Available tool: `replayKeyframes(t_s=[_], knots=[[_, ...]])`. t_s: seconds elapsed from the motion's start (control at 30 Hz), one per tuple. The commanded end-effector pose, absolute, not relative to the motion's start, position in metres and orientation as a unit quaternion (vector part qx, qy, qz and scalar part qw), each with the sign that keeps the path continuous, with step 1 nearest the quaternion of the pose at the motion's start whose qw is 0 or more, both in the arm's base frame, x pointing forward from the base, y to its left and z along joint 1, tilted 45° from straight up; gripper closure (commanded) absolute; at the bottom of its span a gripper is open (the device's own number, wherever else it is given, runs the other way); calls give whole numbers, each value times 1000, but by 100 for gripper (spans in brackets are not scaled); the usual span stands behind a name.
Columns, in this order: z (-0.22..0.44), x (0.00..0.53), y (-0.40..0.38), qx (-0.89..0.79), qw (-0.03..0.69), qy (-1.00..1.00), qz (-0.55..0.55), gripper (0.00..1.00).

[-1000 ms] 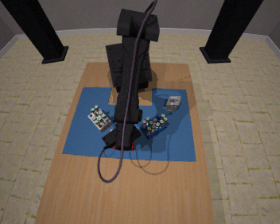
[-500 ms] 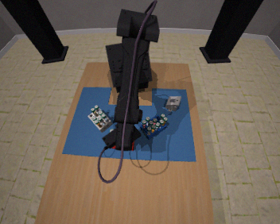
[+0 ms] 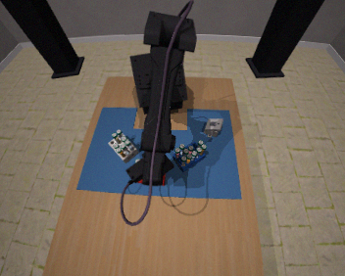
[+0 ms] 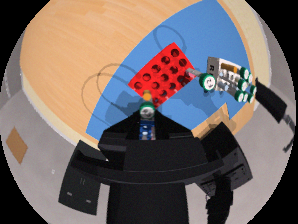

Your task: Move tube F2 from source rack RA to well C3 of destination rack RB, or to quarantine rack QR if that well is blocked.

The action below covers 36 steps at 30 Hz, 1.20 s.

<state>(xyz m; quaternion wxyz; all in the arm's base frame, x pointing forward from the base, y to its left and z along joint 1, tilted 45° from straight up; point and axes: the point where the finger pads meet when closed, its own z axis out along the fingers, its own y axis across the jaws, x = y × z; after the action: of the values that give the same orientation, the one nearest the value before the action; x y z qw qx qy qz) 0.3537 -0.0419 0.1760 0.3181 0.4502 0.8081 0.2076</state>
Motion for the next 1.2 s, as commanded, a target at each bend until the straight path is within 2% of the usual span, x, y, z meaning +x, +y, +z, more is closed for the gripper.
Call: replayKeyframes(t_s=[0.0,1.17], knots=[[180,355,-43,450,326,805,207,100],[212,334,-48,447,339,801,209,100]])
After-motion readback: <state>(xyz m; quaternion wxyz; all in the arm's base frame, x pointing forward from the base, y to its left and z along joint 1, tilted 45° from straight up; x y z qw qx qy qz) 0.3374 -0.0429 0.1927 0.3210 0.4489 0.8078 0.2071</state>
